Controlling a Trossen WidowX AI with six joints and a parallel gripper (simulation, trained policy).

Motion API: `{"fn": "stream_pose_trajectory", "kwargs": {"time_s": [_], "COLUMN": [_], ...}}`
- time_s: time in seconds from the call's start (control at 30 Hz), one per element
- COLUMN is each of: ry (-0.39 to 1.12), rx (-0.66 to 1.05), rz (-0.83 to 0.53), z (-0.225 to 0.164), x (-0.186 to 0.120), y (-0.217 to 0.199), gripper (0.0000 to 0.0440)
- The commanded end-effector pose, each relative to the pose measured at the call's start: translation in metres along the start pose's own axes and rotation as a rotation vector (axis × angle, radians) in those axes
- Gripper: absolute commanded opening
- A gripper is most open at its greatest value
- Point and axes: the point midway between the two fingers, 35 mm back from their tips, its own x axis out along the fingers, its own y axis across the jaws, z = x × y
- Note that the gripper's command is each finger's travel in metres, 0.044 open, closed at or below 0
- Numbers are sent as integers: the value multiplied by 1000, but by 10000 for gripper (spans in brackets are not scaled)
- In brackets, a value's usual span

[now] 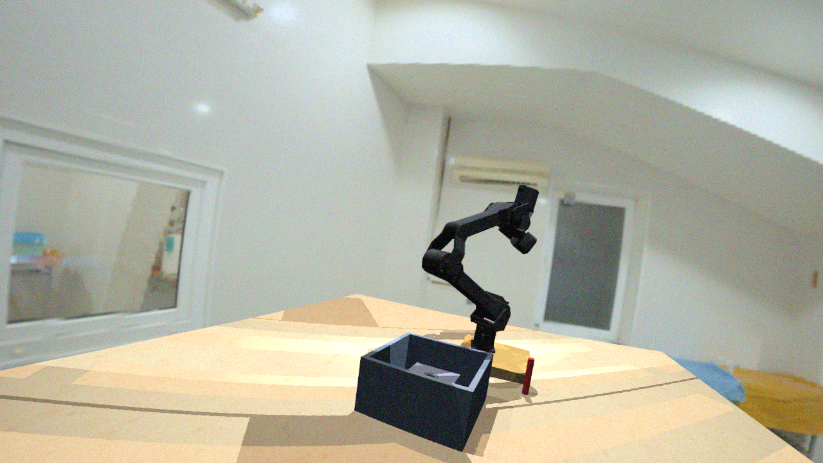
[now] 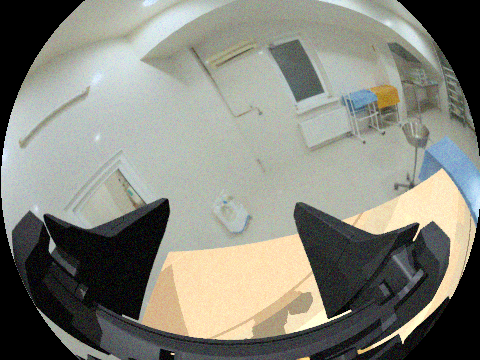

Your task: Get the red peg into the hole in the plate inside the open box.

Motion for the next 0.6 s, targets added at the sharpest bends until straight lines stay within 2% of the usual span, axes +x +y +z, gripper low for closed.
{"fn": "stream_pose_trajectory", "kwargs": {"time_s": [0.0, 0.03, 0.57], "ry": [-16, -30, -163], "rx": [1, 13, 389], "rz": [-20, -47, -438], "z": [3, 6, 16], "x": [-1, -1, -20], "y": [-3, -8, -95], "gripper": [421, 439, 440]}}
